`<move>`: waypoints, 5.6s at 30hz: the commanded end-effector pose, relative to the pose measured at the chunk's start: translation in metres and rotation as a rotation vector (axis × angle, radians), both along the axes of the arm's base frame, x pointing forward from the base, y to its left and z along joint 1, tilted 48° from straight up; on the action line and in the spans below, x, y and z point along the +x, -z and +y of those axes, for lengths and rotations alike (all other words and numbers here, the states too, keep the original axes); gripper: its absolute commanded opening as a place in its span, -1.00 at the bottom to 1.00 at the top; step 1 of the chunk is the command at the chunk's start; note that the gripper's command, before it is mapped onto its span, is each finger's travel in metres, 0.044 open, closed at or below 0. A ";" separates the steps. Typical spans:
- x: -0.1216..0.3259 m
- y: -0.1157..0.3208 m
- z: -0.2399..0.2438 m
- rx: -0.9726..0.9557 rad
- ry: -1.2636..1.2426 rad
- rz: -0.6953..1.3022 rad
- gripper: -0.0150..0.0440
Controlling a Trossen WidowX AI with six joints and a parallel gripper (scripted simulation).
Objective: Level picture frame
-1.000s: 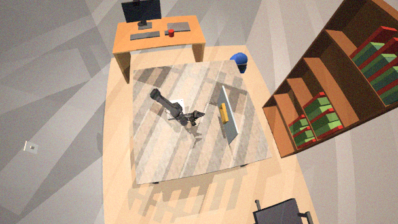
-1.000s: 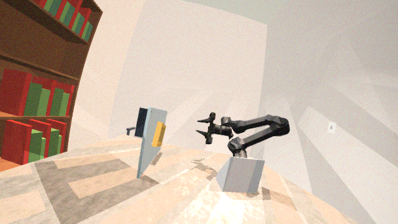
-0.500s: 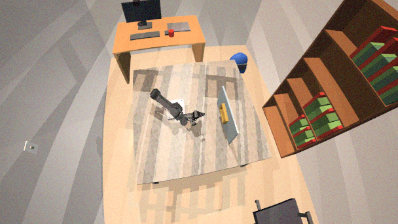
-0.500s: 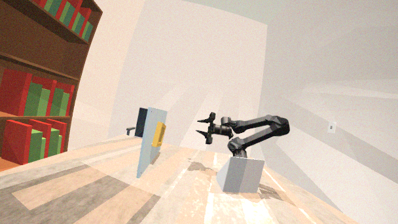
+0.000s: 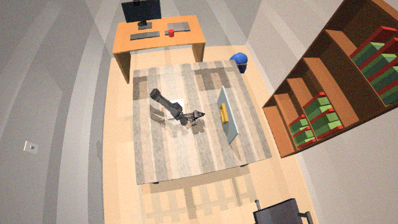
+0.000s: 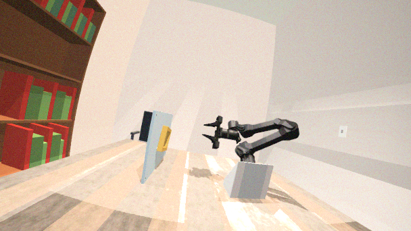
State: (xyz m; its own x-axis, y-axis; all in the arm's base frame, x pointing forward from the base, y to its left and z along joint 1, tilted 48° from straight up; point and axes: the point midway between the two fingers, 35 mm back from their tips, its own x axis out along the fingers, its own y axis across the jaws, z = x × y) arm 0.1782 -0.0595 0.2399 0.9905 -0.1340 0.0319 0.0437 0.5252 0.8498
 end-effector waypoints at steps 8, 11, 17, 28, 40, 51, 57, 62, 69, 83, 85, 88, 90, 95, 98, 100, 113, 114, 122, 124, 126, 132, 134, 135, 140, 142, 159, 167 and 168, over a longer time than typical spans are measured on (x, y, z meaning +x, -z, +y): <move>0.000 0.000 0.001 0.006 -0.004 0.000 0.39; 0.000 0.000 0.001 0.006 -0.004 0.000 0.39; 0.000 0.000 0.001 0.006 -0.004 0.000 0.39; 0.000 0.000 0.001 0.006 -0.004 0.000 0.39; 0.038 0.010 -0.026 -0.052 0.000 0.005 0.39; 0.069 0.029 -0.033 -0.096 0.000 0.011 0.39; 0.069 0.029 -0.033 -0.096 0.000 0.011 0.39; 0.069 0.029 -0.033 -0.096 0.000 0.011 0.39; 0.094 0.023 -0.039 -0.096 0.000 0.009 0.39; 0.148 0.027 -0.044 -0.095 0.000 0.008 0.39; 0.148 0.027 -0.044 -0.095 0.000 0.008 0.39; 0.148 0.027 -0.044 -0.095 0.000 0.008 0.39; 0.148 0.027 -0.044 -0.095 0.000 0.008 0.39; 0.151 0.026 -0.044 -0.095 0.000 0.008 0.39; 0.155 0.026 -0.045 -0.095 0.000 0.007 0.39; 0.158 0.025 -0.045 -0.095 0.000 0.007 0.39; 0.179 0.024 -0.048 -0.095 0.000 0.006 0.39; 0.180 0.024 -0.048 -0.095 0.000 0.006 0.39; 0.188 0.025 -0.049 -0.095 0.000 0.006 0.39; 0.188 0.025 -0.049 -0.095 0.000 0.006 0.39; 0.188 0.025 -0.049 -0.095 0.000 0.006 0.39; 0.188 0.025 -0.049 -0.095 0.000 0.006 0.39; 0.188 0.025 -0.049 -0.095 0.000 0.006 0.39; 0.188 0.025 -0.049 -0.095 0.000 0.006 0.39; 0.188 0.025 -0.049 -0.095 0.000 0.006 0.39; 0.188 0.025 -0.049 -0.095 0.000 0.006 0.39; 0.188 0.024 -0.049 -0.095 0.000 0.006 0.03; 0.188 0.024 -0.049 -0.095 0.000 0.006 -0.35; 0.188 0.024 -0.049 -0.095 0.000 0.006 -0.37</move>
State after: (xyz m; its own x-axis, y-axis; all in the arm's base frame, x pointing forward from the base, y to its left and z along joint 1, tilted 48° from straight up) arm 0.3661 -0.1084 0.2150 0.9910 -0.1287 0.0369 0.0480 0.5985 0.7997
